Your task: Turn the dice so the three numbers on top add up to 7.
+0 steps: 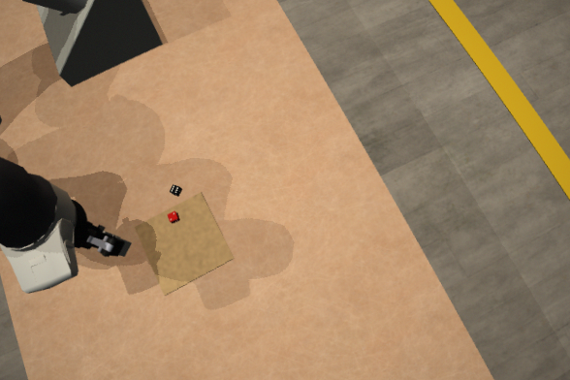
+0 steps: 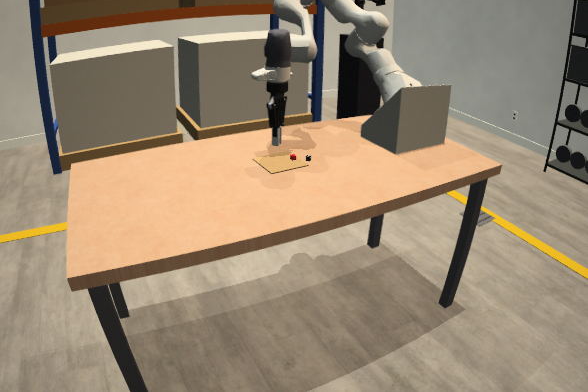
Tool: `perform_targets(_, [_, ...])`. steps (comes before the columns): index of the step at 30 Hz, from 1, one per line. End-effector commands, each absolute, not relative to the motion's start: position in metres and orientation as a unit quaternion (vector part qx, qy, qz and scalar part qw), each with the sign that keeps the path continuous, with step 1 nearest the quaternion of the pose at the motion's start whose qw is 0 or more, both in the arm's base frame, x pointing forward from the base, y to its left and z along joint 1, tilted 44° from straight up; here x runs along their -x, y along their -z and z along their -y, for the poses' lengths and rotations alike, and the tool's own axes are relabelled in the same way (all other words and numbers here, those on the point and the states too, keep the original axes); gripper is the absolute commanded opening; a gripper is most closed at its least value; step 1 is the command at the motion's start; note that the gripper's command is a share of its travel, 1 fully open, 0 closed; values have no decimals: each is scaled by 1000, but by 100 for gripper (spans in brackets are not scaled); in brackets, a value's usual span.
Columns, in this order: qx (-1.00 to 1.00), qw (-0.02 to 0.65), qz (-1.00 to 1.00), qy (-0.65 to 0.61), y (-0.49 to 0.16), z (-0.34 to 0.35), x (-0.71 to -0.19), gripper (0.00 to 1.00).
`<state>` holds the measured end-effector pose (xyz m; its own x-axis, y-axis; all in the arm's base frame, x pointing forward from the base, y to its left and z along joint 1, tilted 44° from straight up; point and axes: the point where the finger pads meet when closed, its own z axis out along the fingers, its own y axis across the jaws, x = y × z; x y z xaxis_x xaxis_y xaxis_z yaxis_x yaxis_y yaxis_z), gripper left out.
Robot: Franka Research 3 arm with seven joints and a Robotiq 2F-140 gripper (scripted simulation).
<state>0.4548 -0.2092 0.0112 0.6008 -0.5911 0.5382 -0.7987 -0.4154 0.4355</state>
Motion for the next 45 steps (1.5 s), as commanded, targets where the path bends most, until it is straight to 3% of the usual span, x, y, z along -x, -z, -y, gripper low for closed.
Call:
perform_targets(1, [-829, 344, 416, -149, -30, 192, -455, 7])
perform_targets(9, [-829, 344, 416, -149, -65, 158, -457, 7])
perform_targets(22, [-828, 344, 417, -150, -68, 155, -457, 7])
perform_targets(45, [-723, 302, 582, -218, -6, 91, -501, 7])
